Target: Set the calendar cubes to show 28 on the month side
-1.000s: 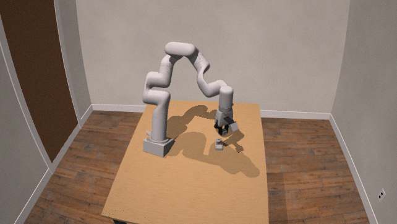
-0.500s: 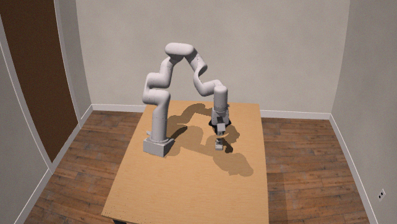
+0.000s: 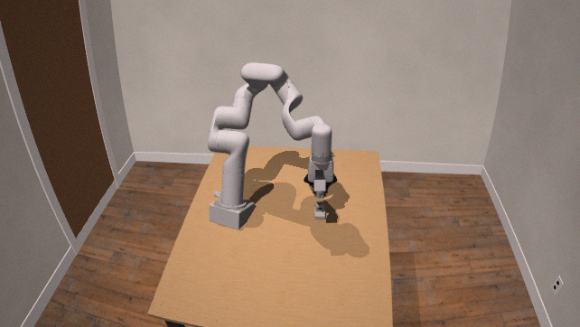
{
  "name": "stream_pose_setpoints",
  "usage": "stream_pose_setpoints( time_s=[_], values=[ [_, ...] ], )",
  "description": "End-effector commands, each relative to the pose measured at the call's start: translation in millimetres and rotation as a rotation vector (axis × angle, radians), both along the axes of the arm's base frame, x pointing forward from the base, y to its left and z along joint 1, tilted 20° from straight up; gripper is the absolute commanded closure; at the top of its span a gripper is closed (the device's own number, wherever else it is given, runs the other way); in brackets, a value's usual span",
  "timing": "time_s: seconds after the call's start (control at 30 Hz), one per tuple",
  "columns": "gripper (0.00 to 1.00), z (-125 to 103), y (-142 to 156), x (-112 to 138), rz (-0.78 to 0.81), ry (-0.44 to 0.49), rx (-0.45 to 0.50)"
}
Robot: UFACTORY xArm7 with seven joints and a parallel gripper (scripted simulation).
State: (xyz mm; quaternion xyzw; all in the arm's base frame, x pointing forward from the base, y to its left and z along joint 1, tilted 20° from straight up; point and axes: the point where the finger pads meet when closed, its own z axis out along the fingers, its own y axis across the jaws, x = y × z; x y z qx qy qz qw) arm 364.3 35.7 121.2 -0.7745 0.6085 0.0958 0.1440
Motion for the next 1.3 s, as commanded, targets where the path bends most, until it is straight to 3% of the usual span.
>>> stream_pose_setpoints(
  time_s=[0.0,0.37,1.03,1.27],
  values=[
    [0.71,1,-1,1,-0.002,-0.003,0.000],
    [0.71,-4,1,1,-0.002,-0.002,-0.001],
    [0.71,-51,19,2,-0.002,-0.002,-0.001],
    [0.71,-58,21,3,-0.002,-0.002,-0.001]
  ],
)
